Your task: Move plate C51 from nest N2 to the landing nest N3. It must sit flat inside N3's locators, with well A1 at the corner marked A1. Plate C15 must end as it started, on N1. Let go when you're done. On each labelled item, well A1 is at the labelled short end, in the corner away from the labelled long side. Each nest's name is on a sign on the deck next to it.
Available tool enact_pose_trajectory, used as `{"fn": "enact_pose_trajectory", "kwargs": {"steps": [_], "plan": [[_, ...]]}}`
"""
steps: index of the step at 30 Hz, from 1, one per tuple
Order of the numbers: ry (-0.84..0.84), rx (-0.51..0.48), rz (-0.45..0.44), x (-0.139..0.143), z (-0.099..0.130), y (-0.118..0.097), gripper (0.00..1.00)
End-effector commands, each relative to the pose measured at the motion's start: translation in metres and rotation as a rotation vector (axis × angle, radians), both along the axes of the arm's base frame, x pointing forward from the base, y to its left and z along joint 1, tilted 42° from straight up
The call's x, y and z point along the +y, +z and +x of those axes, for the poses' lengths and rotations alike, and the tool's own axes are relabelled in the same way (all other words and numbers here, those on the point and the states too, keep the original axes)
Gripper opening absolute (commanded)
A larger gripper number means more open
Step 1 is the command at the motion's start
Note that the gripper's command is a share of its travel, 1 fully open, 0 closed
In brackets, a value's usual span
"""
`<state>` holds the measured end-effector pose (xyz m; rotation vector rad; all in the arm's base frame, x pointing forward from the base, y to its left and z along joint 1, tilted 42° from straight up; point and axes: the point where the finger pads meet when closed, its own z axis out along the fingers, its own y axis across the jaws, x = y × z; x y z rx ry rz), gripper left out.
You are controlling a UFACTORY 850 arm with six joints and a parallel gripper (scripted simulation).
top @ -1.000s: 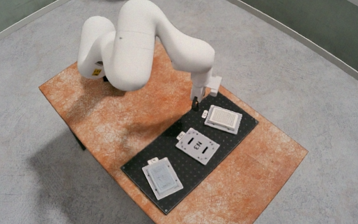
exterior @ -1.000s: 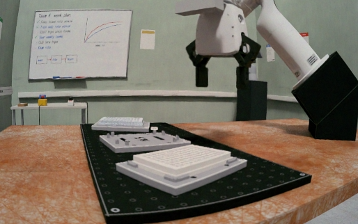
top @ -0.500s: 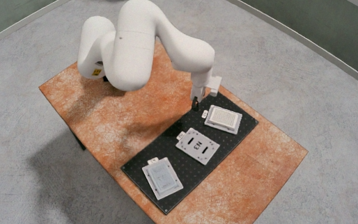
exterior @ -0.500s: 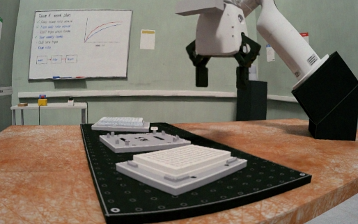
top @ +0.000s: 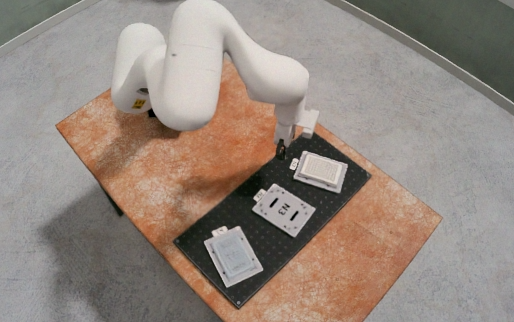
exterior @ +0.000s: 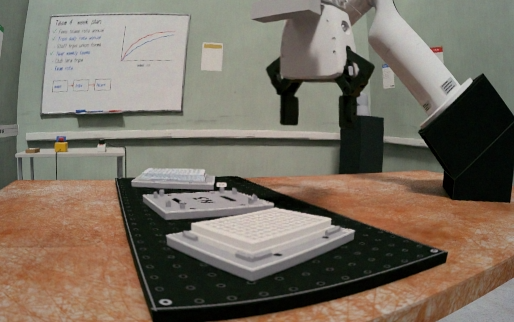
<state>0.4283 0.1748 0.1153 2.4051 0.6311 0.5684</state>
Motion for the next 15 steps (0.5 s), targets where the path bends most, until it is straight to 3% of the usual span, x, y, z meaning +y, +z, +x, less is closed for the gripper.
{"fn": "enact_pose_trajectory", "kwargs": {"steps": [1,15], "plan": [[0.0,-0.001,0.001,0.013,0.013,0.002,1.0],[0.0,-0.001,0.001,0.056,0.055,0.007,1.0]]}}
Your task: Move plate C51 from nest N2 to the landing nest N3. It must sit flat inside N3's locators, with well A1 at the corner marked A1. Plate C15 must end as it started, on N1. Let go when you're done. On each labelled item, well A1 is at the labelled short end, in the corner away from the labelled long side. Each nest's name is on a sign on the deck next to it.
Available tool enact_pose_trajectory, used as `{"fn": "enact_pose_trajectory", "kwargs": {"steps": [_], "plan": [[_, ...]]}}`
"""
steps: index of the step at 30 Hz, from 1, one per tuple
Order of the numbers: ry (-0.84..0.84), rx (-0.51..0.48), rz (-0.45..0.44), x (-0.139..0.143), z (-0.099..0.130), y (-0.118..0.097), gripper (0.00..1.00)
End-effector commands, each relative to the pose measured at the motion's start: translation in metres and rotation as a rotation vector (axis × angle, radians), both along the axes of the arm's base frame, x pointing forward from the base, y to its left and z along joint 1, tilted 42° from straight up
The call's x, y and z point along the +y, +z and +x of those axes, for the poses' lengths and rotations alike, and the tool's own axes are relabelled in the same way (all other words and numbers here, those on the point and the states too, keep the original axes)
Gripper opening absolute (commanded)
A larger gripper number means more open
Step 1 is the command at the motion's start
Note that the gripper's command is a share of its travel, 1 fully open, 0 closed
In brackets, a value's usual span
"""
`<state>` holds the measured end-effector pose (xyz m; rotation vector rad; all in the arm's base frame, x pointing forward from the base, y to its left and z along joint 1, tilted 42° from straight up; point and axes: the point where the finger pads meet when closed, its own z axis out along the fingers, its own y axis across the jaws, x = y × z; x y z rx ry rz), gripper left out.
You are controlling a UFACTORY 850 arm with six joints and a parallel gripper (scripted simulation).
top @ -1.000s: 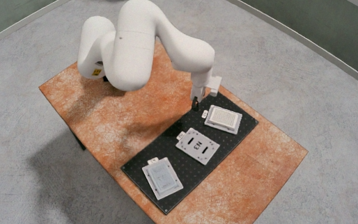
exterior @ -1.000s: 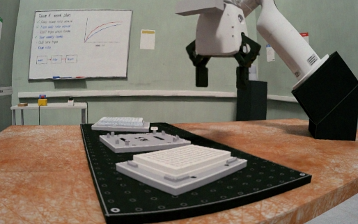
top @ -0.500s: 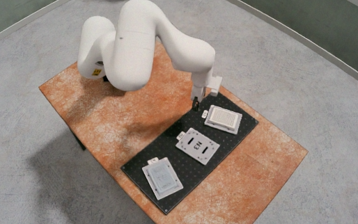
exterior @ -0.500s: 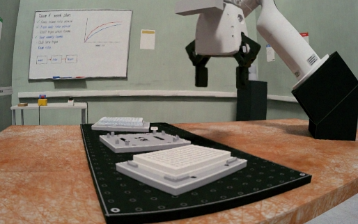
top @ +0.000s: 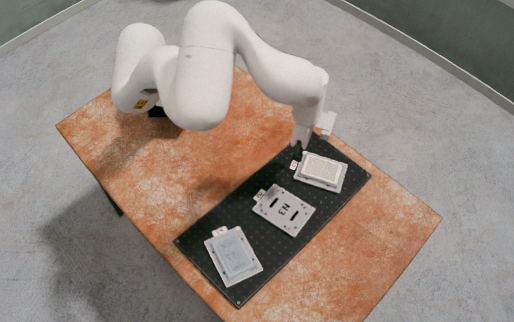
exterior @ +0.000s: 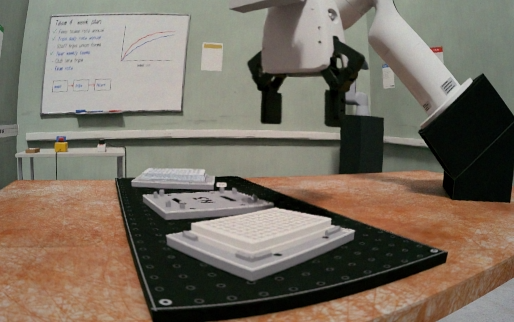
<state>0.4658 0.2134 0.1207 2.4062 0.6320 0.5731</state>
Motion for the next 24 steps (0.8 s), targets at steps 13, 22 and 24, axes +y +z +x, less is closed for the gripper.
{"fn": "enact_pose_trajectory", "kwargs": {"steps": [13,22,24], "plan": [[-0.001,0.001,-0.001,0.056,0.055,0.007,1.0],[-0.001,0.001,-0.001,0.056,0.055,0.007,1.0],[-0.001,0.001,-0.001,0.056,0.055,0.007,1.0]]}}
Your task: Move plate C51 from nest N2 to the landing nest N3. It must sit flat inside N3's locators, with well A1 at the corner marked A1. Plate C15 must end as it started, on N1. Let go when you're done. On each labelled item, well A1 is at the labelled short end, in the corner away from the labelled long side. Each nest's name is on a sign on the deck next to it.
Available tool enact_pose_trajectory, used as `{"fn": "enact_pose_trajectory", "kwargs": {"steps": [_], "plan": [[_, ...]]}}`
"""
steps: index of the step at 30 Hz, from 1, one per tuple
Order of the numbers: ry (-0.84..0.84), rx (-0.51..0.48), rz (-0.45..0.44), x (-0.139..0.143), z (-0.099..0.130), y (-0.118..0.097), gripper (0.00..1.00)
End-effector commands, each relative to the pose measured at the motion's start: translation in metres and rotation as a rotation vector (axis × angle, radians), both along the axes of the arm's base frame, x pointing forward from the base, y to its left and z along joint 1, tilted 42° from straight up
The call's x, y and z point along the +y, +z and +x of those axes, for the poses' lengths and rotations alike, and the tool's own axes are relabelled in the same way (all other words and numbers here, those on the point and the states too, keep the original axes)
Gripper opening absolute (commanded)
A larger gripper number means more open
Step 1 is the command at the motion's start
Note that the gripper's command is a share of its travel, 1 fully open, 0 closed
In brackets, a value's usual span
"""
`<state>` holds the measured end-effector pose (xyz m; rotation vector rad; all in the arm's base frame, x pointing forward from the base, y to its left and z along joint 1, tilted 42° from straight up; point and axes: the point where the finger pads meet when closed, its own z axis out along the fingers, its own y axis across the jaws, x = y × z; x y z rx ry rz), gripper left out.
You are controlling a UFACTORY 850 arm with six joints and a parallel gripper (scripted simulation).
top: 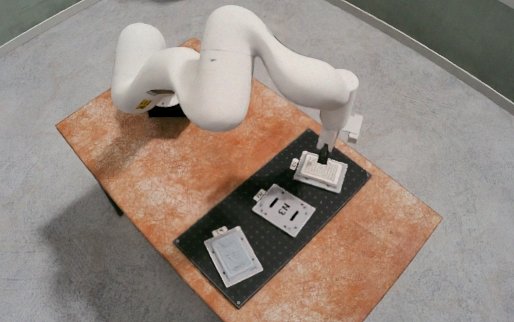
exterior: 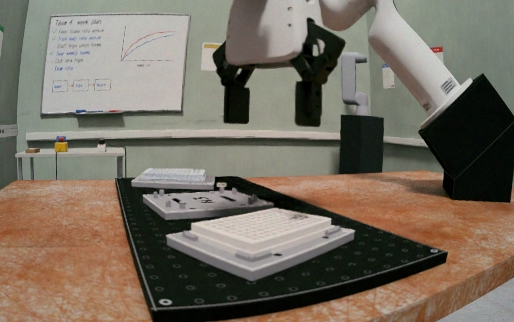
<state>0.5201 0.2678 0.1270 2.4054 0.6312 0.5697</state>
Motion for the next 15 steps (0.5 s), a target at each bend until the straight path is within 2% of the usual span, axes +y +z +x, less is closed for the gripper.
{"fn": "enact_pose_trajectory", "kwargs": {"steps": [1,15], "plan": [[0.0,0.0,0.0,0.0013,0.0009,0.0005,1.0],[0.0,0.0,0.0,-0.0029,0.0062,-0.0069,1.0]]}}
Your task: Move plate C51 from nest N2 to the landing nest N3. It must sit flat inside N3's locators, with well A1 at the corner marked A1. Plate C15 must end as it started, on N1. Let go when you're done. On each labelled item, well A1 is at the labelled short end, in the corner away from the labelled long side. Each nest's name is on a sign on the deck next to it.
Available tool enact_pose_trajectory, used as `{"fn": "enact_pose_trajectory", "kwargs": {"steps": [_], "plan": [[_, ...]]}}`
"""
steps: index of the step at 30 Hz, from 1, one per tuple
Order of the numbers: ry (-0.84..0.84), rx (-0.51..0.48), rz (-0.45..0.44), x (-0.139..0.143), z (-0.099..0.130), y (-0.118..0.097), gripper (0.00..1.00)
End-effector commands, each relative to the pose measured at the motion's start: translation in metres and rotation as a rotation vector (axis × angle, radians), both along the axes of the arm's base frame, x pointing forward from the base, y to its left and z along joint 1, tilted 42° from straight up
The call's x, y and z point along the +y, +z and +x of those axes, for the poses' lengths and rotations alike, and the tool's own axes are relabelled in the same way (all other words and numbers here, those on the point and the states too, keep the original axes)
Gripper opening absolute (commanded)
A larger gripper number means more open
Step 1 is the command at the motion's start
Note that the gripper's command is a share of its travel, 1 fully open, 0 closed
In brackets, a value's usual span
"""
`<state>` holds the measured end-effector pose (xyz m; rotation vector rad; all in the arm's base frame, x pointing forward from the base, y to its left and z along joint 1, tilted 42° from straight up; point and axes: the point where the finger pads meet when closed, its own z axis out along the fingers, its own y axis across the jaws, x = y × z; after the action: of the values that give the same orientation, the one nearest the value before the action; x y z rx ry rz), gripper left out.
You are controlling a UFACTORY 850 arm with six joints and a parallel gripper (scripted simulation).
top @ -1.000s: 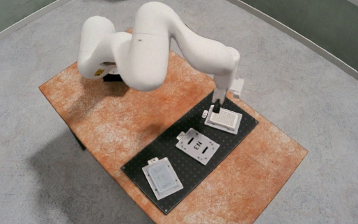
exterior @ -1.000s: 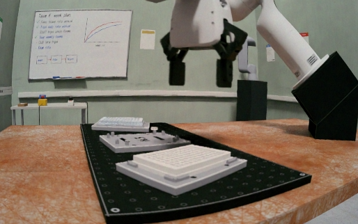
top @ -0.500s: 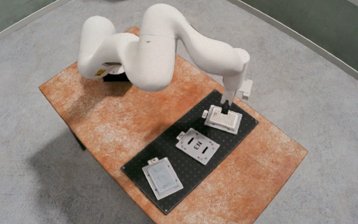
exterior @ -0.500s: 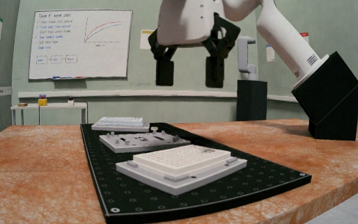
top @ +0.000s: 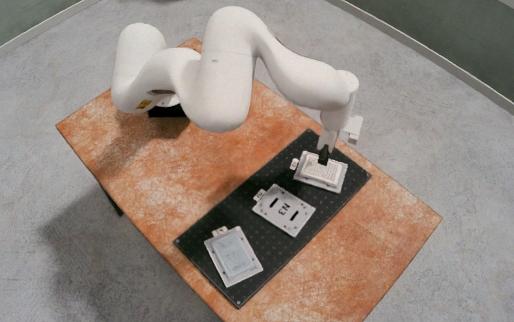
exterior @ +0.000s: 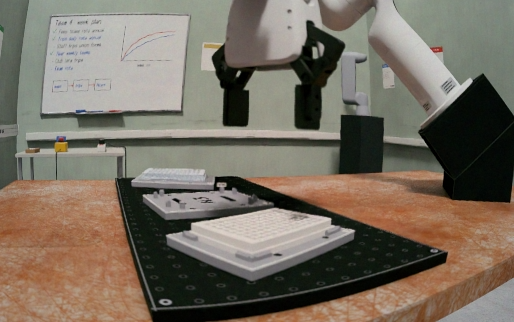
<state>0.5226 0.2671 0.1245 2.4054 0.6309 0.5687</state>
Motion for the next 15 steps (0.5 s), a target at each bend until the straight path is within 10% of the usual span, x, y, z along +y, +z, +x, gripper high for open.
{"fn": "enact_pose_trajectory", "kwargs": {"steps": [1,15], "plan": [[0.001,-0.001,0.001,-0.003,0.005,-0.006,1.0],[0.001,-0.001,0.001,-0.011,0.015,-0.02,1.0]]}}
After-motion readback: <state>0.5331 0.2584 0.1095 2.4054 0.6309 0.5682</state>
